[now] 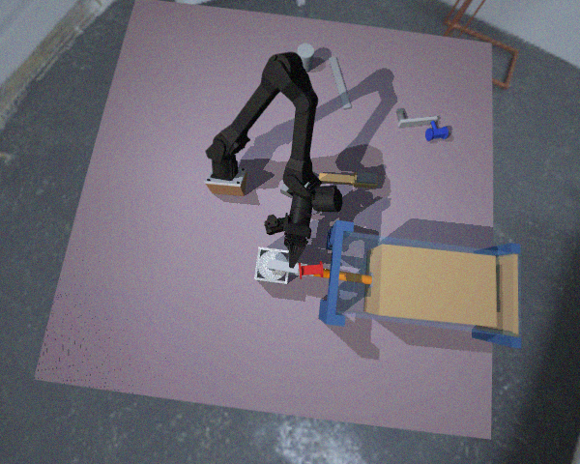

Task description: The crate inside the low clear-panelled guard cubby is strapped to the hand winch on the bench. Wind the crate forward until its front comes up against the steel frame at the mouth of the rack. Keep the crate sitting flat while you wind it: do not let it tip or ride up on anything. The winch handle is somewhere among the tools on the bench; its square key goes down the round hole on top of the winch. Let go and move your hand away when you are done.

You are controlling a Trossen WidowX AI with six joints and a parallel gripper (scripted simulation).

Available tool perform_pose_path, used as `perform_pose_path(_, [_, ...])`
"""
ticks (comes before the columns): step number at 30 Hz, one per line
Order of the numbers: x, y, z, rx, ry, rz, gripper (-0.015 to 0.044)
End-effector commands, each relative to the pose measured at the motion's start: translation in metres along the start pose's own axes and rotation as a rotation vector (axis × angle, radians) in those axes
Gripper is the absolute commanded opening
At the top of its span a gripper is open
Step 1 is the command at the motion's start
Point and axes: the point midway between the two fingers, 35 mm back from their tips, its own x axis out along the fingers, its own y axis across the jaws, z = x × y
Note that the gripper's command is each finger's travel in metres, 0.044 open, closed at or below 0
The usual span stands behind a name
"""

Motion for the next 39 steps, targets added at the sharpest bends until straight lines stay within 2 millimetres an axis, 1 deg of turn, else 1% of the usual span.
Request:
perform_pose_path(1, [-0.0001, 0.0015, 0.0, 0.002, -0.002, 0.007, 0.024])
perform_pose_path(22, [-0.0001, 0.0015, 0.0, 0.002, -0.002, 0.007, 0.024])
perform_pose_path(24, [0.0, -0.0041, -0.0001, 0.0, 0.0, 0.0, 0.024])
perform_pose_path(39, [0.0, -0.0041, -0.0001, 0.0, 0.0, 0.0, 0.024])
